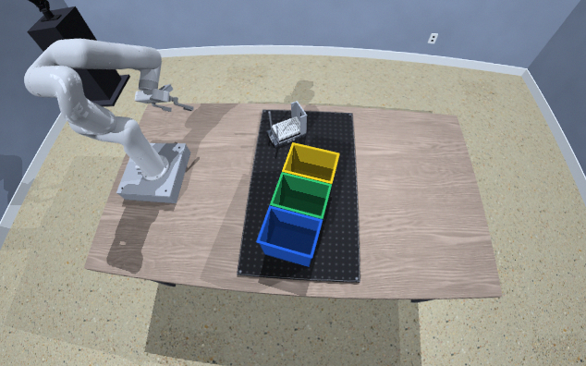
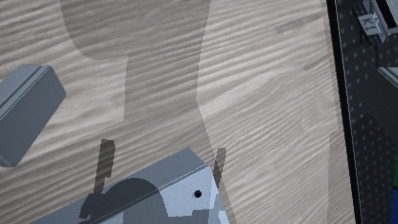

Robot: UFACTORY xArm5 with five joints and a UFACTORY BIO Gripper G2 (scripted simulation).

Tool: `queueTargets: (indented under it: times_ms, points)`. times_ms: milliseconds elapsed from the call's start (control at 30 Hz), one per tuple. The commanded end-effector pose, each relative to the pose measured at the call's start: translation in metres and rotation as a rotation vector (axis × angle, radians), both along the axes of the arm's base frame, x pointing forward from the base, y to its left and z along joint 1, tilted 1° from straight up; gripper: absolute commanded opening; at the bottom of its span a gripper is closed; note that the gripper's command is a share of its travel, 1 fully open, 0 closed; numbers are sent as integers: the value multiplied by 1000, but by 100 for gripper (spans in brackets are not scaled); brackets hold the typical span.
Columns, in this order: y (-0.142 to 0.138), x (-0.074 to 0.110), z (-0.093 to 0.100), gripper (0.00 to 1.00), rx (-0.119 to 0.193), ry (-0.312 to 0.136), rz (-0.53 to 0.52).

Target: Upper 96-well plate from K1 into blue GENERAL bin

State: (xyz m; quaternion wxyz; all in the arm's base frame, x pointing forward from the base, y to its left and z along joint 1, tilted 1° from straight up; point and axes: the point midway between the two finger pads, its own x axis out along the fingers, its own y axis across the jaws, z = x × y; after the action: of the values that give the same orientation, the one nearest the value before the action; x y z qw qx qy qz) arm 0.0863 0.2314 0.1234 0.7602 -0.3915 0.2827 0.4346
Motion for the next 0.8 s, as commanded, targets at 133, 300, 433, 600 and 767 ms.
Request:
queueTargets:
  times_ms: [133, 300, 433, 600, 767]
  points:
    - [0, 0, 0, 100, 1, 0, 0]
    - [0, 0, 0, 100, 1, 0, 0]
    - [0, 0, 0, 100, 1, 0, 0]
    - [14, 5, 10, 37, 1, 0, 0]
    - [49, 18, 35, 37, 1, 0, 0]
